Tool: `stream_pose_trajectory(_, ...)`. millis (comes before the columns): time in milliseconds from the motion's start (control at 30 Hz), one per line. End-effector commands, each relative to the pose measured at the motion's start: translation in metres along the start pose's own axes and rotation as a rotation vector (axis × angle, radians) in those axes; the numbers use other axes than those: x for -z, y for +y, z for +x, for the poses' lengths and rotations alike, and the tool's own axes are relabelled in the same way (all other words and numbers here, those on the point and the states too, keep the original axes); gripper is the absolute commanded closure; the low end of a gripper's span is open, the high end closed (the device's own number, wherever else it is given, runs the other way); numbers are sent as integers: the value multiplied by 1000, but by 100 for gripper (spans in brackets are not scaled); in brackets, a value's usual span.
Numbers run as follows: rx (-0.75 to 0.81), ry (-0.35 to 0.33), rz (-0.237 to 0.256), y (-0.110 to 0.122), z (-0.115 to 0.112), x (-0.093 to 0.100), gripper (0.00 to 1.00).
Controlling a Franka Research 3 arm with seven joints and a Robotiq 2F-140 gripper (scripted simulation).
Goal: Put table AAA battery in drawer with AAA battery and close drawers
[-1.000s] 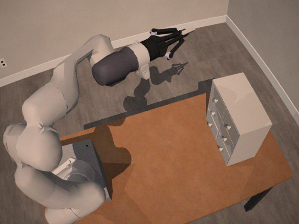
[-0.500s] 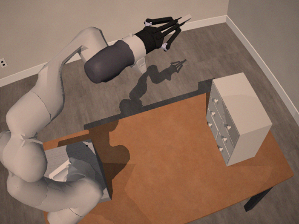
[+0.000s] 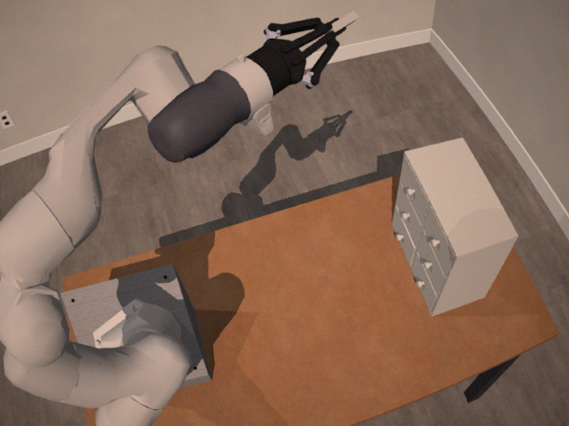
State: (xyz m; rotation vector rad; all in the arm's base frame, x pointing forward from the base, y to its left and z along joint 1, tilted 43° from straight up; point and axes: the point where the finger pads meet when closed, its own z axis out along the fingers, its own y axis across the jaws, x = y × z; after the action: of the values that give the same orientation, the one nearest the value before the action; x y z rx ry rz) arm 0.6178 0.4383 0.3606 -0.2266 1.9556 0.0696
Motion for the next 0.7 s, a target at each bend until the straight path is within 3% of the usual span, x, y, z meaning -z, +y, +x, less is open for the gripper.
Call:
stream_pose_trajectory(0, -47, 44, -12, 8, -4, 7, 100)
stream_pose_trajectory(33, -85, 60, -39, 14, -24, 22, 100)
stream_pose_trajectory(167, -85, 60, -39, 14, -24, 22, 100)
stream_pose_trajectory(200, -126, 84, -65, 16, -43, 38, 100)
stream_pose_trajectory(300, -126, 84, -65, 16, -43, 38, 100)
stream_pose_trajectory(333, -171, 118, -89, 14, -58, 52, 100)
stream_pose_trajectory(467, -171, 118, -89, 14, -58, 52, 100)
stream_pose_trajectory(500, -224, 169, -111, 7, -70, 64, 100)
stream_pose_trajectory(633, -224, 169, -111, 7, -70, 64, 100)
stream_pose_trajectory(667, -285, 247, -125, -8, -73, 71, 100)
